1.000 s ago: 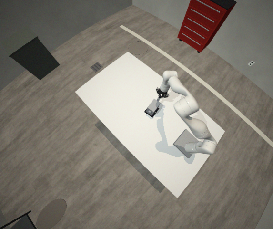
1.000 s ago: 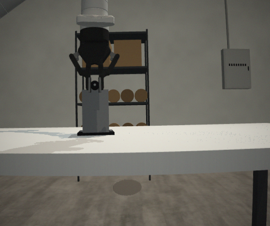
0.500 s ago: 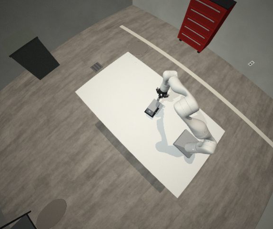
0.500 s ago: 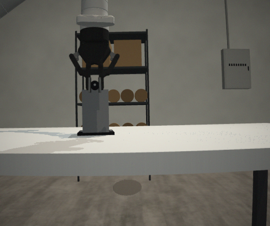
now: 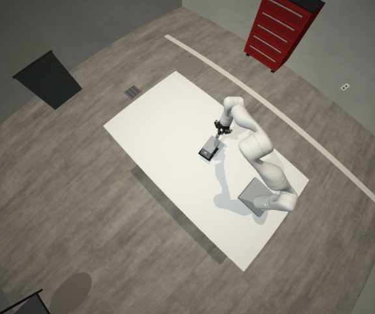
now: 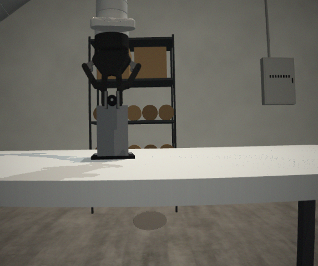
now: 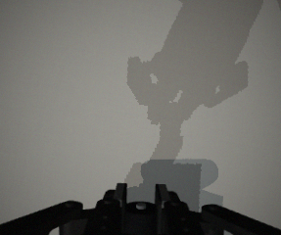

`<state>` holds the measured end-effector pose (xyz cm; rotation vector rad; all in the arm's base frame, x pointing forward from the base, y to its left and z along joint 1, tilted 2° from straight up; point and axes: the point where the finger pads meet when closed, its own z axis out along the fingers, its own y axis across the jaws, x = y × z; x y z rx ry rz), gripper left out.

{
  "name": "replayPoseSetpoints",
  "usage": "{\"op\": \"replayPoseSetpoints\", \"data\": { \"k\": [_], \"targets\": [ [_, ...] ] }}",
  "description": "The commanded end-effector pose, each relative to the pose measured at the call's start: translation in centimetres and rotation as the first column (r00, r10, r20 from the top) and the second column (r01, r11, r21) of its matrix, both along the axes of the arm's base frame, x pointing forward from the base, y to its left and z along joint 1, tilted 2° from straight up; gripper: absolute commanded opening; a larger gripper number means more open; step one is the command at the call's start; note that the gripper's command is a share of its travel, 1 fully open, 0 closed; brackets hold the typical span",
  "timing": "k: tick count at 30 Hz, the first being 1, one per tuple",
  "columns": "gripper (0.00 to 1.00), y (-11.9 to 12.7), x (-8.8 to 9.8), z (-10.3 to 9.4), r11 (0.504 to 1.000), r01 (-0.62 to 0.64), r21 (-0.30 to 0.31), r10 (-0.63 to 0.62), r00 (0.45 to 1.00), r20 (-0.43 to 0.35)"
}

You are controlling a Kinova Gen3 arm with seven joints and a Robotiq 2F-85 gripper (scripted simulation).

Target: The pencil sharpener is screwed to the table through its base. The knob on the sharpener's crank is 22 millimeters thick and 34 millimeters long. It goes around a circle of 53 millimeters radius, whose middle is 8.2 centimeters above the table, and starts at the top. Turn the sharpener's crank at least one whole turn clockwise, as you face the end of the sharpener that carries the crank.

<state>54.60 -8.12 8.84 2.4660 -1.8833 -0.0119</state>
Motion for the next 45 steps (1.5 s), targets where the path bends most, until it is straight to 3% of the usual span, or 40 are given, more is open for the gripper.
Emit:
{"op": "replayPoseSetpoints", "data": {
  "k": [1, 22, 33, 45],
  "targets": [
    [0.0, 0.0, 0.1, 0.1, 1.0, -0.001, 0.0, 0.001, 1.0, 0.002],
    [0.0, 0.6, 2.4, -0.6, 1.0, -0.001, 0.0, 0.001, 1.0, 0.002],
    [0.0, 1.1, 4.2, -2.5, 1.0, -0.001, 0.0, 0.001, 1.0, 0.002],
    [0.0, 1.2, 4.9, -4.6, 1.0, -0.001, 0.0, 0.001, 1.0, 0.002]
  ]
}}
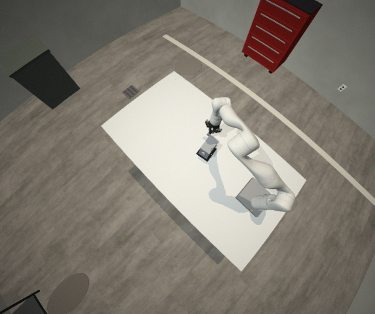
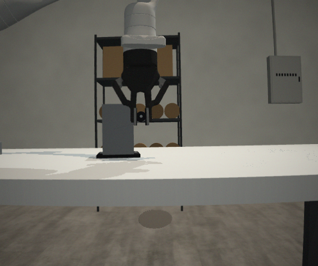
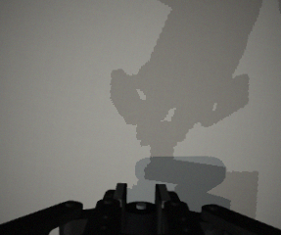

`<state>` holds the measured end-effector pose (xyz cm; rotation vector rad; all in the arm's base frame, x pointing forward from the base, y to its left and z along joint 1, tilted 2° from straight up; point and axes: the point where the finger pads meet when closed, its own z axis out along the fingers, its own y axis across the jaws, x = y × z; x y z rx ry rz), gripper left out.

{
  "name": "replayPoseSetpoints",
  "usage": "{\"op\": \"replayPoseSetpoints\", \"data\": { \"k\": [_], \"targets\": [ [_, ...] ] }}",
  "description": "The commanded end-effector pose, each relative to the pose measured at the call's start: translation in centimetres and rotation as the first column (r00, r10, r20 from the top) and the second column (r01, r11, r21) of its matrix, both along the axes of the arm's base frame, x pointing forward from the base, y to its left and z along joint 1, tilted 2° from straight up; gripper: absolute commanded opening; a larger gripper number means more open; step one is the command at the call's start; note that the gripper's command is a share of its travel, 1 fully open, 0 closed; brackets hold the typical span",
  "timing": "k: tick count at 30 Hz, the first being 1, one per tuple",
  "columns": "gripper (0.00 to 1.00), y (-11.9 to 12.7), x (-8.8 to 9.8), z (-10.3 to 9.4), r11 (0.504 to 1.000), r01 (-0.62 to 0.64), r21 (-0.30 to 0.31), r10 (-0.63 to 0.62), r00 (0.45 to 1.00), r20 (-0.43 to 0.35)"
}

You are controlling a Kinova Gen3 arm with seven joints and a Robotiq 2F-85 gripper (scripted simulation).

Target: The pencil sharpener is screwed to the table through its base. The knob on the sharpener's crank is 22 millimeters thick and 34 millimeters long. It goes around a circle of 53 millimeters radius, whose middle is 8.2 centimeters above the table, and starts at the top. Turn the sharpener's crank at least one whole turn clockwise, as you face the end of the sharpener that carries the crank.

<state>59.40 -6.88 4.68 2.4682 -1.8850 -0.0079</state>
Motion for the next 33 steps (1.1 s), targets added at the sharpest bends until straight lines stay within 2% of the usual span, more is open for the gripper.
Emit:
{"op": "replayPoseSetpoints", "data": {
  "k": [1, 33],
  "targets": [
    [0.0, -0.01, 0.09, -0.53, 1.0, -0.001, -0.001, 0.001, 1.0, -0.001],
    [0.0, -0.01, 0.12, -0.92, 1.0, -0.001, -0.001, 0.001, 1.0, -0.001]
  ]
}}
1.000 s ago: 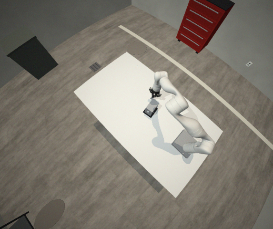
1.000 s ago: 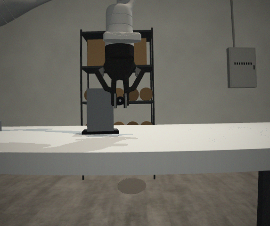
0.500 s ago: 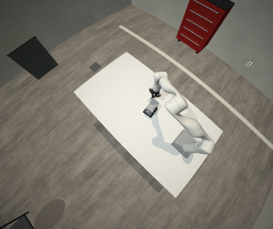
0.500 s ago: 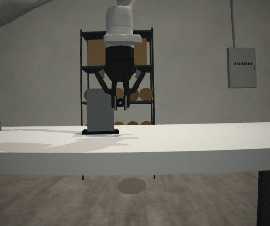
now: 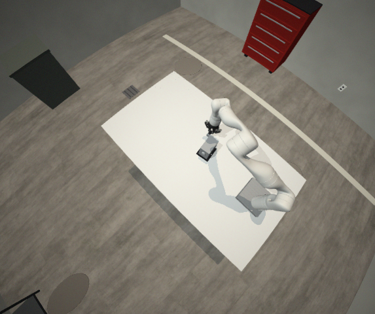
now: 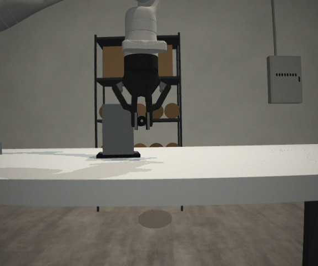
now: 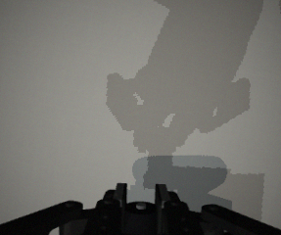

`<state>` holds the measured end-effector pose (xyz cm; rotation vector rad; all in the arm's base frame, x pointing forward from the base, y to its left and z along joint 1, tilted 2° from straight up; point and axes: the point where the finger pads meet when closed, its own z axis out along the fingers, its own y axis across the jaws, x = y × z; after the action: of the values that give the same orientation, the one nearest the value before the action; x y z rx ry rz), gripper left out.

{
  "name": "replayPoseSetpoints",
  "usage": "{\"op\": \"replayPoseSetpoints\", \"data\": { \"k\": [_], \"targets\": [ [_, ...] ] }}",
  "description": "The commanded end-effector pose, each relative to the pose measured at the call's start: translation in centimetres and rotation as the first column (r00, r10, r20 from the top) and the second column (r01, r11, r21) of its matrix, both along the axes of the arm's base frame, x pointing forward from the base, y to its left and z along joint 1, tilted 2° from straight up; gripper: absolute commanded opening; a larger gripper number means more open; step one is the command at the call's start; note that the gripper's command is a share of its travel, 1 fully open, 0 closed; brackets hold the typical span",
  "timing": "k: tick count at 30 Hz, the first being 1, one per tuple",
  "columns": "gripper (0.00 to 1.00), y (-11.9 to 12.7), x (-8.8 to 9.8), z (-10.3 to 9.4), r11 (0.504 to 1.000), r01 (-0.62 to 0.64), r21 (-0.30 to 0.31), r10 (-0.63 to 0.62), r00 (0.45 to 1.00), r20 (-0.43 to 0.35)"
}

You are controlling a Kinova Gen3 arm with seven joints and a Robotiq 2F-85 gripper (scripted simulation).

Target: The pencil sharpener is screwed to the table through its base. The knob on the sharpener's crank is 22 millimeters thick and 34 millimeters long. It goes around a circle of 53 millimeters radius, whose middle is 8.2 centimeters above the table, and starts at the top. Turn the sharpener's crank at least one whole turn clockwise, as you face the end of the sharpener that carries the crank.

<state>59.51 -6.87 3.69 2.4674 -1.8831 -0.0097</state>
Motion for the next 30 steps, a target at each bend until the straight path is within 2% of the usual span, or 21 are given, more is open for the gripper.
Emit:
{"op": "replayPoseSetpoints", "data": {
  "k": [1, 19, 30],
  "targets": [
    [0.0, -0.02, 0.01, 0.07, 1.0, 0.0, 0.0, 0.0, 1.0, 0.001],
    [0.0, -0.02, 0.01, 0.01, 1.0, 0.0, 0.0, 0.0, 1.0, 0.001],
    [0.0, -0.05, -0.06, -0.92, 1.0, 0.0, 0.0, 0.0, 1.0, 0.001]
  ]
}}
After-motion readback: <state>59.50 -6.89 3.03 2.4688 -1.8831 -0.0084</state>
